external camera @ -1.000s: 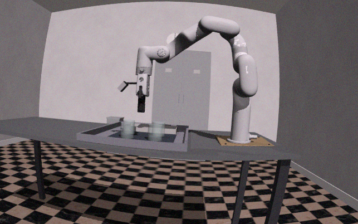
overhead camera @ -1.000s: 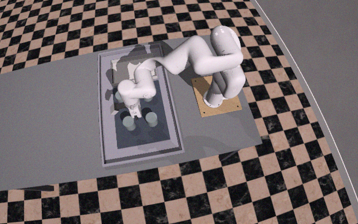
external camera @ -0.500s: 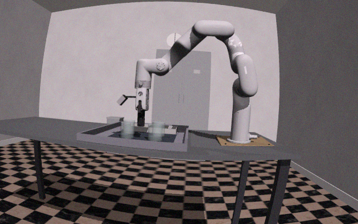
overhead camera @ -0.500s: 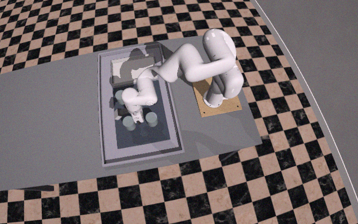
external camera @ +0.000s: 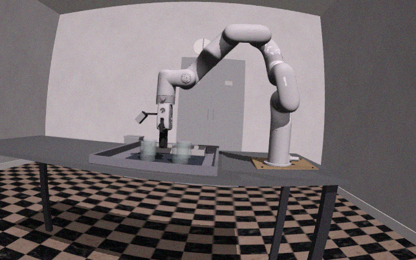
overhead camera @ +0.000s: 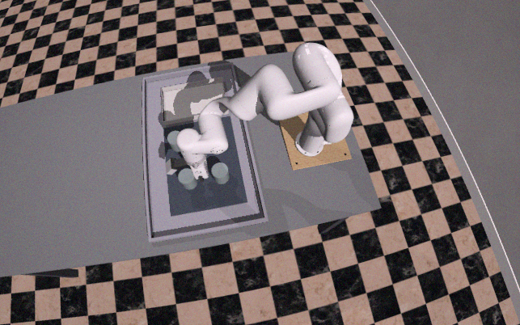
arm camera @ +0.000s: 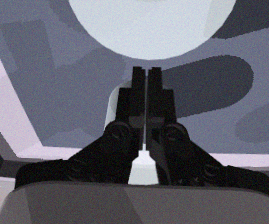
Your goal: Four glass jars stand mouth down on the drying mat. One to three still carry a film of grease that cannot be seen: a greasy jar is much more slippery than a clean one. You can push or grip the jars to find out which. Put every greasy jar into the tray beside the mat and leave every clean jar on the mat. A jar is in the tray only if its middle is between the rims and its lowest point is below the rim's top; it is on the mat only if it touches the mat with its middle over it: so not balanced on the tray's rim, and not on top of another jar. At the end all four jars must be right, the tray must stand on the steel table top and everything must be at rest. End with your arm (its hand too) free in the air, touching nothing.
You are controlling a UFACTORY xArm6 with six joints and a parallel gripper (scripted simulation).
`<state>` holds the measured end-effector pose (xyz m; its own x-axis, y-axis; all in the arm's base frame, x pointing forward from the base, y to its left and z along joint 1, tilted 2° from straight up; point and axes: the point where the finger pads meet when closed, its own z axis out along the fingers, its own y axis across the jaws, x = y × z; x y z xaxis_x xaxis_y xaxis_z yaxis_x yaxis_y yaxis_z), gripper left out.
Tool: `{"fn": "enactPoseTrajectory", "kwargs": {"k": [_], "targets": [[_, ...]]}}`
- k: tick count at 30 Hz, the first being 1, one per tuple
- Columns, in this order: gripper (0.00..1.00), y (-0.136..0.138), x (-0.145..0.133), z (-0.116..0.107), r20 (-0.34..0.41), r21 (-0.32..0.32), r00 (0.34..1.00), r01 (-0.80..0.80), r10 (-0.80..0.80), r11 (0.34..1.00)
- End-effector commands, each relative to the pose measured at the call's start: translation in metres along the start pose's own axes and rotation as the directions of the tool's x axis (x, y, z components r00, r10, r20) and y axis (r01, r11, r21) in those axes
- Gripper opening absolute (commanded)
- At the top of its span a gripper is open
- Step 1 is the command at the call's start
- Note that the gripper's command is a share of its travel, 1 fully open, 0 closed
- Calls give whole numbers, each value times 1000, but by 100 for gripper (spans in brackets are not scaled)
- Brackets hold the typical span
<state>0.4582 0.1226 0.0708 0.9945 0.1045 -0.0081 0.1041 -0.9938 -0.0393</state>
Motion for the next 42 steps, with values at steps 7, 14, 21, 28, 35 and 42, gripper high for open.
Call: {"fn": "enactPoseTrajectory", "kwargs": {"k": [7,14,21,28,35,42], "targets": [[0,0,3,-2,-4,1,1000,0,0,1000],[0,0,4,-2,-4,1,1000,0,0,1000],[0,0,4,-2,-4,1,1000,0,0,1000],[0,0,5,-2,-4,1,1000,0,0,1000],[0,0,6,-2,-4,1,1000,0,0,1000],[0,0,7,-2,-4,1,1000,0,0,1000]]}}
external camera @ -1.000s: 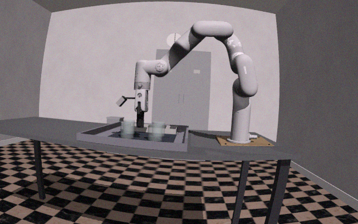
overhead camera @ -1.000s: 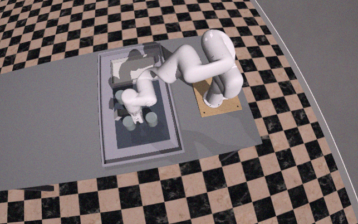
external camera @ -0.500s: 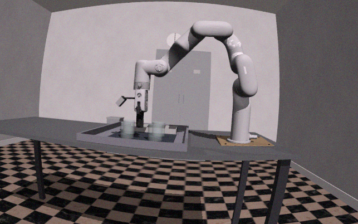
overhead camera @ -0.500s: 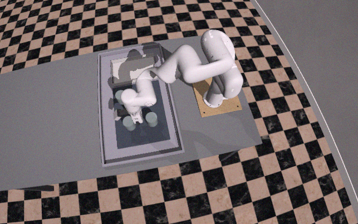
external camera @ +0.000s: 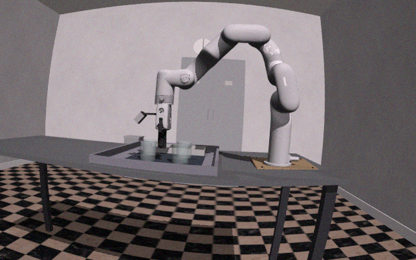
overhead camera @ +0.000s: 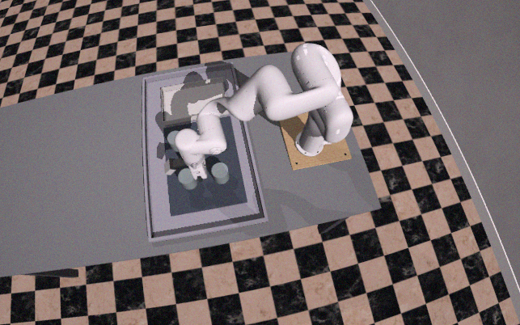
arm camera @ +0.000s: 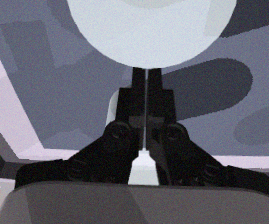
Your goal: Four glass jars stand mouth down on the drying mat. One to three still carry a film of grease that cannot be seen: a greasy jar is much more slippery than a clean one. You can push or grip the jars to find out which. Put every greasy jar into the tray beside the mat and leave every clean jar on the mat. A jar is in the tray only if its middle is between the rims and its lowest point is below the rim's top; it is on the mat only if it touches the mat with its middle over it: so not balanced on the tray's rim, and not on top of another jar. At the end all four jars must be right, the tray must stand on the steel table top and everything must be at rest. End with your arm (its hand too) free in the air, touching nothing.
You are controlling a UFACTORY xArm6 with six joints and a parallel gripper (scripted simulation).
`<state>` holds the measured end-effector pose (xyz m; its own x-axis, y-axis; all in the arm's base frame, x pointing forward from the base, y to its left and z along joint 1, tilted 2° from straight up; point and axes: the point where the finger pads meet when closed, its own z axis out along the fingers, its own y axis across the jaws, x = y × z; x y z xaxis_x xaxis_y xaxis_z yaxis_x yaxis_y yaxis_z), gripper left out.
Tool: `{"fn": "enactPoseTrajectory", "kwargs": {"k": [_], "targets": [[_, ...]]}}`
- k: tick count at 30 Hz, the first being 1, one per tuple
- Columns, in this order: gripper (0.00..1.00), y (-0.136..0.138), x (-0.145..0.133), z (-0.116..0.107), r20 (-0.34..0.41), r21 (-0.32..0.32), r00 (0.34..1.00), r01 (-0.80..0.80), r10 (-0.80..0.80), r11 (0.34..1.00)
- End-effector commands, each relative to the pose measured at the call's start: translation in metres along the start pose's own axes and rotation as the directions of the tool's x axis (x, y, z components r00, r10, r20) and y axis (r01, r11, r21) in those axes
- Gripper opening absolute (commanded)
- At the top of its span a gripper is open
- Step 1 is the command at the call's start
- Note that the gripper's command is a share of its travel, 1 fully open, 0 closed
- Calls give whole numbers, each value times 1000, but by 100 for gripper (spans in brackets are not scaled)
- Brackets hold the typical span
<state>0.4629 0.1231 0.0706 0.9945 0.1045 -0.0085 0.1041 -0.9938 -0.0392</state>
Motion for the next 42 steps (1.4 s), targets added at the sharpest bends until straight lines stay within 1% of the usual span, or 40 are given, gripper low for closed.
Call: {"fn": "enactPoseTrajectory", "kwargs": {"k": [1,42], "targets": [[0,0,2,-2,-4,1,1000,0,0,1000],[0,0,7,-2,-4,1,1000,0,0,1000]]}}
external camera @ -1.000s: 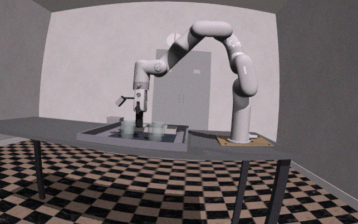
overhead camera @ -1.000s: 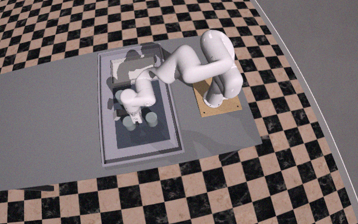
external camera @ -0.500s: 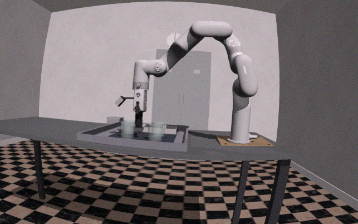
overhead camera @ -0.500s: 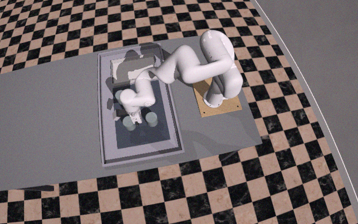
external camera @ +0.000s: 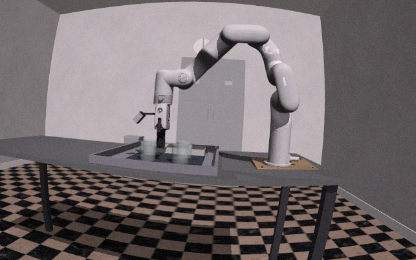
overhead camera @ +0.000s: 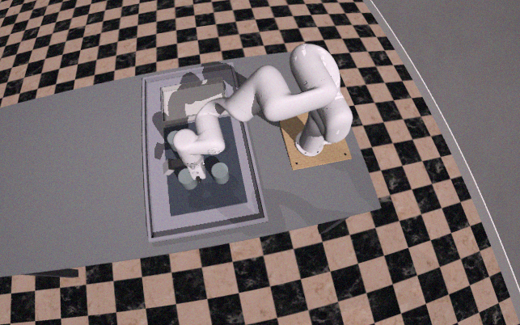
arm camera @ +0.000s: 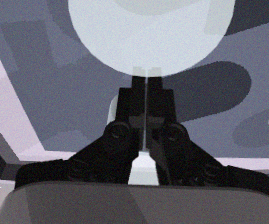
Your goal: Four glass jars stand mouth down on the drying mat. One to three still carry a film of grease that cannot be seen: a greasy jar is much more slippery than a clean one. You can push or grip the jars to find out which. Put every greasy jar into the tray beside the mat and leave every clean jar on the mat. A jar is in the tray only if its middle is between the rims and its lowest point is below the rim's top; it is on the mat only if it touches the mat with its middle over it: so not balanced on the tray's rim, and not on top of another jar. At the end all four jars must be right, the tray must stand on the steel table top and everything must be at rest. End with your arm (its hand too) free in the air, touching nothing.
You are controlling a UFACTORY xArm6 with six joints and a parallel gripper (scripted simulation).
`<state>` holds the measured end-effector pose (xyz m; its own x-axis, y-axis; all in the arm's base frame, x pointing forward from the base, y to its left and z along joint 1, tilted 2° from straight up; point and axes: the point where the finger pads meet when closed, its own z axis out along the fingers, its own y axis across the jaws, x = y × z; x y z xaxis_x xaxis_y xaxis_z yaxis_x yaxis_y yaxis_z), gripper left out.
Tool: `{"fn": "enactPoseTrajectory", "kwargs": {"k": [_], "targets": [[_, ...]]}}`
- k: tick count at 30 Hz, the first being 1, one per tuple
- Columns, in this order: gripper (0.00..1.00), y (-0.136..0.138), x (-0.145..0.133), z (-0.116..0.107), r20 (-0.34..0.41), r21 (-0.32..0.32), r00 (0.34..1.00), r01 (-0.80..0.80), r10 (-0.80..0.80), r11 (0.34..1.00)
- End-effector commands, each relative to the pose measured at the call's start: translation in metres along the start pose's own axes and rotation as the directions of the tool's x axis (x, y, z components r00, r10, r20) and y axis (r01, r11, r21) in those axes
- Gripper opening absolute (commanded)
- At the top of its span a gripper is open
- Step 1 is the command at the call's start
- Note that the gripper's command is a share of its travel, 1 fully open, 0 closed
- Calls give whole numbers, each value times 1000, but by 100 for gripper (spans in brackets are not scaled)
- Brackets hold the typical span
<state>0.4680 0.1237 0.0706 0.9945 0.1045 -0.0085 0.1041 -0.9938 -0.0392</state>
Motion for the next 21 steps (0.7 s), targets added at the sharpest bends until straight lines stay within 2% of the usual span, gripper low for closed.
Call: {"fn": "enactPoseTrajectory", "kwargs": {"k": [1,21], "targets": [[0,0,2,-2,-5,1,1000,0,0,1000],[0,0,4,-2,-5,1,1000,0,0,1000]]}}
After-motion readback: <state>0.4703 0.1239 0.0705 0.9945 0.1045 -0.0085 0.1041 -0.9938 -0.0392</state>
